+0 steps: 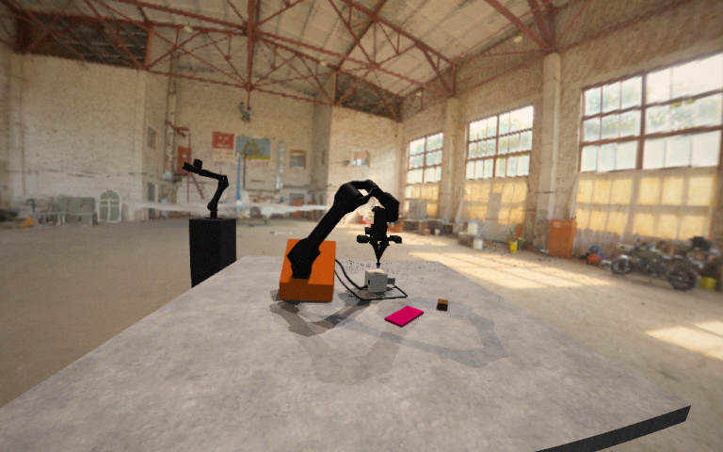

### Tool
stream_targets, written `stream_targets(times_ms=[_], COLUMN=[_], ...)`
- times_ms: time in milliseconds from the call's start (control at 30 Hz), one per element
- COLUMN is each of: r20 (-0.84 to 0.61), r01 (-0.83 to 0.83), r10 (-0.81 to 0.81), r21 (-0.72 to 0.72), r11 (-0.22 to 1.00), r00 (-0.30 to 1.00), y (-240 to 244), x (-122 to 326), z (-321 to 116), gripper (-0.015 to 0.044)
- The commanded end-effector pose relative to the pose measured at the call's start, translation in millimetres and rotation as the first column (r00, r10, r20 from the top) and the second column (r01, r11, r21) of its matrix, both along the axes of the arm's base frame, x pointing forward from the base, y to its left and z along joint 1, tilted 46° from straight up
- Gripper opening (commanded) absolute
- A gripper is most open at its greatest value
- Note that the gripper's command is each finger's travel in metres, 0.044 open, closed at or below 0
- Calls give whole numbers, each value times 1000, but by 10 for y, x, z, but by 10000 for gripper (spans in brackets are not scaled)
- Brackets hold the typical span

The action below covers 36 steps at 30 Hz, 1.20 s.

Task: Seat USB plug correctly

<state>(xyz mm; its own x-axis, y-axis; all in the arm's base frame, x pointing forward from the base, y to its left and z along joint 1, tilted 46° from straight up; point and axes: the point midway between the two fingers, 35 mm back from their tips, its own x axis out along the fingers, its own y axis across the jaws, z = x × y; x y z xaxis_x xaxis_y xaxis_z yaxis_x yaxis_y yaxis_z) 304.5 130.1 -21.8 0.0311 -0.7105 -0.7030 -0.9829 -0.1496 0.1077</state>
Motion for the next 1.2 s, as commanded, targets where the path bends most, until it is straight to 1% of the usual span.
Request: stream_targets(times_ms=[0,267,567,867,1167], r20=[25,166,322,458,567], r01=[29,166,320,454,562], r10=[-29,-167,-324,-464,-579], r21=[2,20,68,139,231], r11=[1000,986,945,880,794], r00=[999,972,890,758,585], y=[-3,-9,-10,-10,-10], x=[-5,-5,-5,-5,-5], z=[-1,-6,-6,-6,-6], gripper=[0,0,0,0,0])
